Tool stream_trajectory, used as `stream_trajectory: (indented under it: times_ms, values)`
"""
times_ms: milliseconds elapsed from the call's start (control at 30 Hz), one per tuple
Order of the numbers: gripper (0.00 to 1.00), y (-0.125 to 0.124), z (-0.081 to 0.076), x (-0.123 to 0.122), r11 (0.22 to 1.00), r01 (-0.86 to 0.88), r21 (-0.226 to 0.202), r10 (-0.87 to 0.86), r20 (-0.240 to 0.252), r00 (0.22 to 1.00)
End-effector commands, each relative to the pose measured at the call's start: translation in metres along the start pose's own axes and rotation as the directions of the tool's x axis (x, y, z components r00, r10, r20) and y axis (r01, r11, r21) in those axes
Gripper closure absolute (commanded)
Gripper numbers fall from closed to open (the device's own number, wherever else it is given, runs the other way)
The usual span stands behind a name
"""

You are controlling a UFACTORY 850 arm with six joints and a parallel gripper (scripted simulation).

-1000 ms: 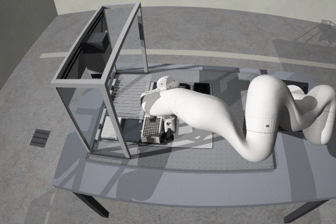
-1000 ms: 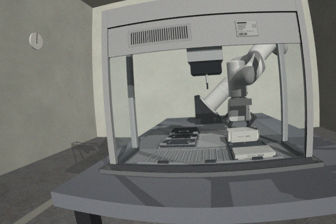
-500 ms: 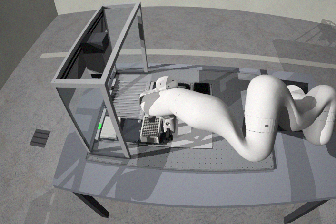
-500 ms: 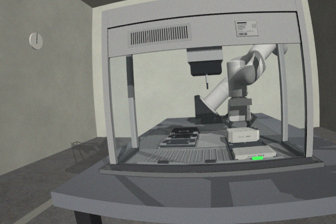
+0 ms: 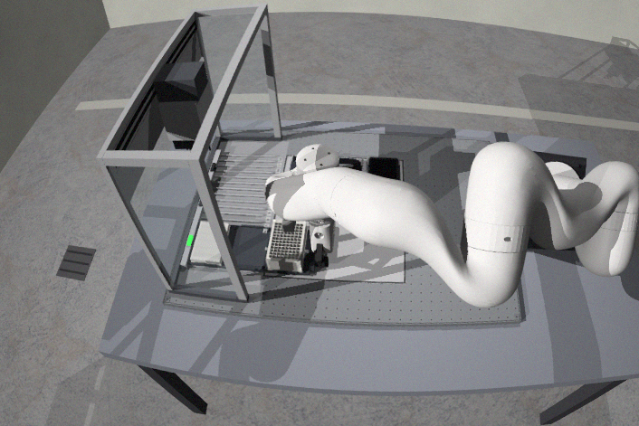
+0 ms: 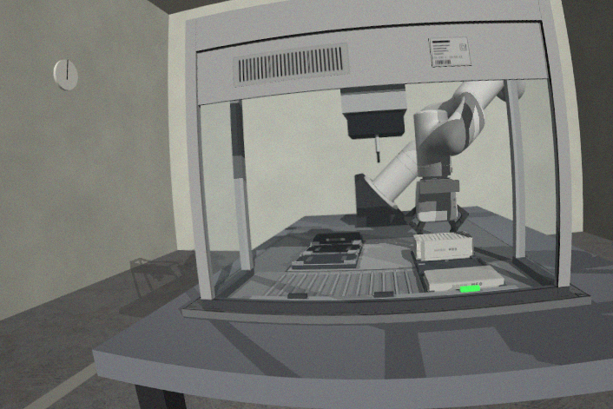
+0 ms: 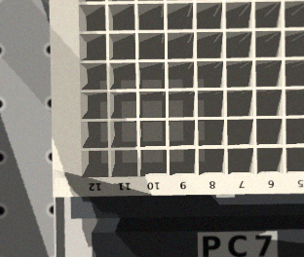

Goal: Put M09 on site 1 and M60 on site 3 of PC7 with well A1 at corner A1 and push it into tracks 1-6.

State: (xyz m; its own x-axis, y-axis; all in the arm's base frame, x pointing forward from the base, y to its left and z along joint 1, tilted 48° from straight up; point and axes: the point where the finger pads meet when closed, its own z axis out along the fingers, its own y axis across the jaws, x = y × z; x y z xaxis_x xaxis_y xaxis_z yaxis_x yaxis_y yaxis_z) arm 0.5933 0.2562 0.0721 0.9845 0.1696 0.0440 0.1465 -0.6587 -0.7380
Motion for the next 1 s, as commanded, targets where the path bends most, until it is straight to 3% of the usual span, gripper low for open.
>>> stream_trajectory:
  times_ms: [0,967]
  values:
    - [0.18,-0.0001,-0.0008,0.0005,1.000,0.001,0.000,-0.001,-0.001,1.000]
    - [0.18,-0.0001,-0.0008,-0.0055,1.000,0.001,0.000,-0.001,-0.001,1.000]
